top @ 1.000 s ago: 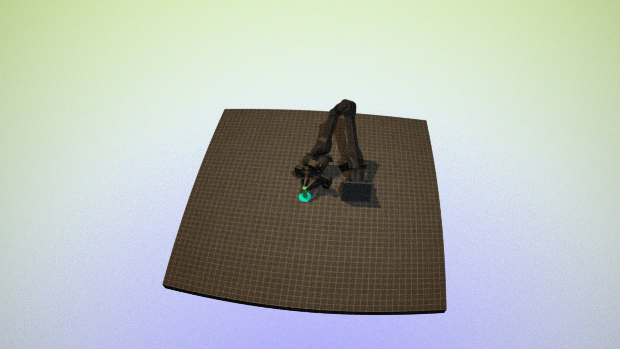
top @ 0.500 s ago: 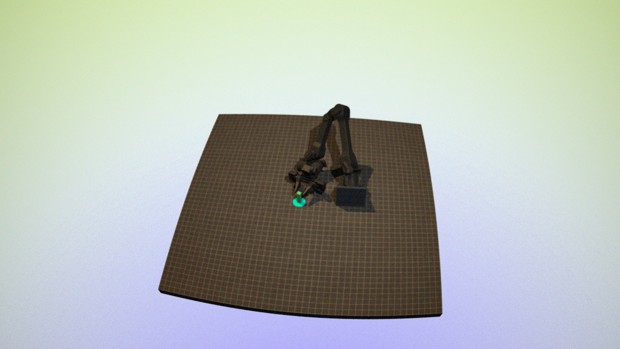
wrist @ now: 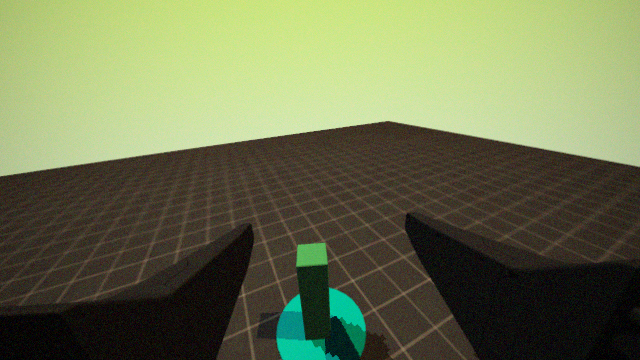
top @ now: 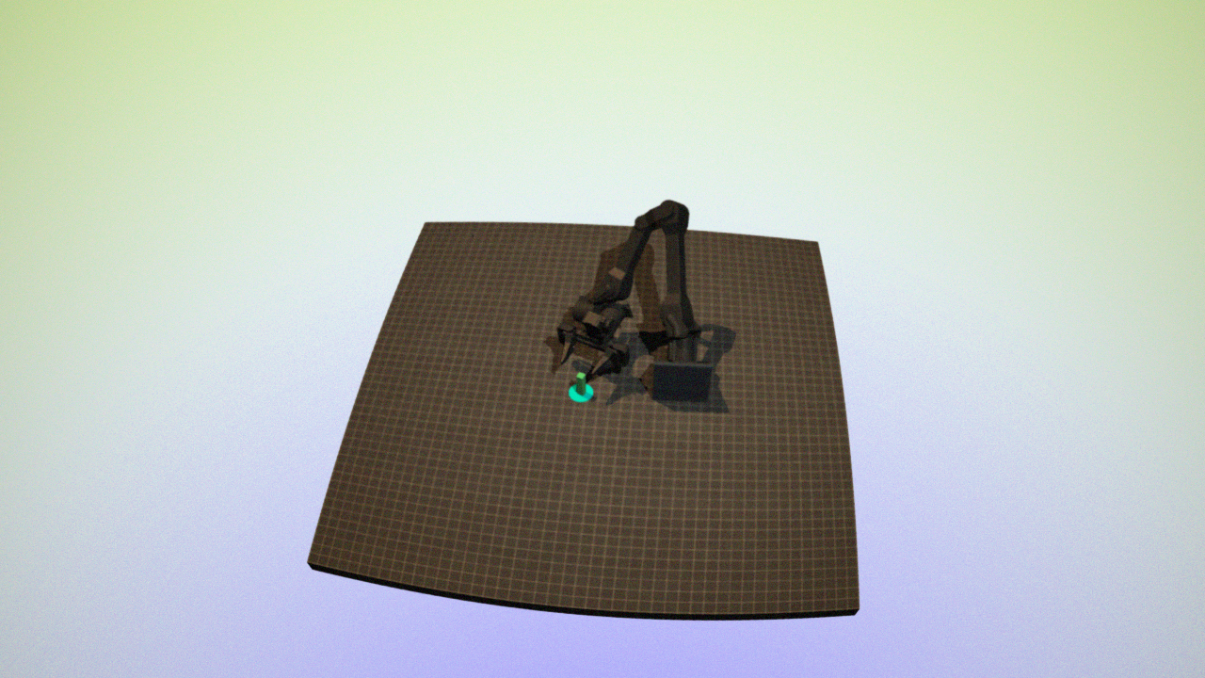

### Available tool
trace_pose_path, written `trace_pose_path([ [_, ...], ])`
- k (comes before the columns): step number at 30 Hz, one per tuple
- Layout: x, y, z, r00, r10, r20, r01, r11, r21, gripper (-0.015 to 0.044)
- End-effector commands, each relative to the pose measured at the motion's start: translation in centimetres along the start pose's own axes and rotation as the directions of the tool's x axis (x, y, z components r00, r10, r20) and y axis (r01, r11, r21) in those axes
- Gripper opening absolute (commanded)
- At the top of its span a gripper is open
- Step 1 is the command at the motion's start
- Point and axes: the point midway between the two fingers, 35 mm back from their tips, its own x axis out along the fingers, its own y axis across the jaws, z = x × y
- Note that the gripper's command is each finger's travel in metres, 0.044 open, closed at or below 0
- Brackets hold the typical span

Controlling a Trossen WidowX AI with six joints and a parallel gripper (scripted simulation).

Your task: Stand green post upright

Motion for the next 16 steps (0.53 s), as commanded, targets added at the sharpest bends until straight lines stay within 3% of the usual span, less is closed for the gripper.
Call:
trace_pose_path([
  [1,-0.2,0.2,2.1,1.0,0.005,-0.002,-0.005,1.0,0.004,0.04],
  [13,-0.7,0.7,6.3,1.0,-0.003,0.013,0.003,1.0,0.002,0.04],
  [16,-0.2,0.9,6.2,0.998,0.054,-0.037,-0.052,0.997,0.053,0.04],
])
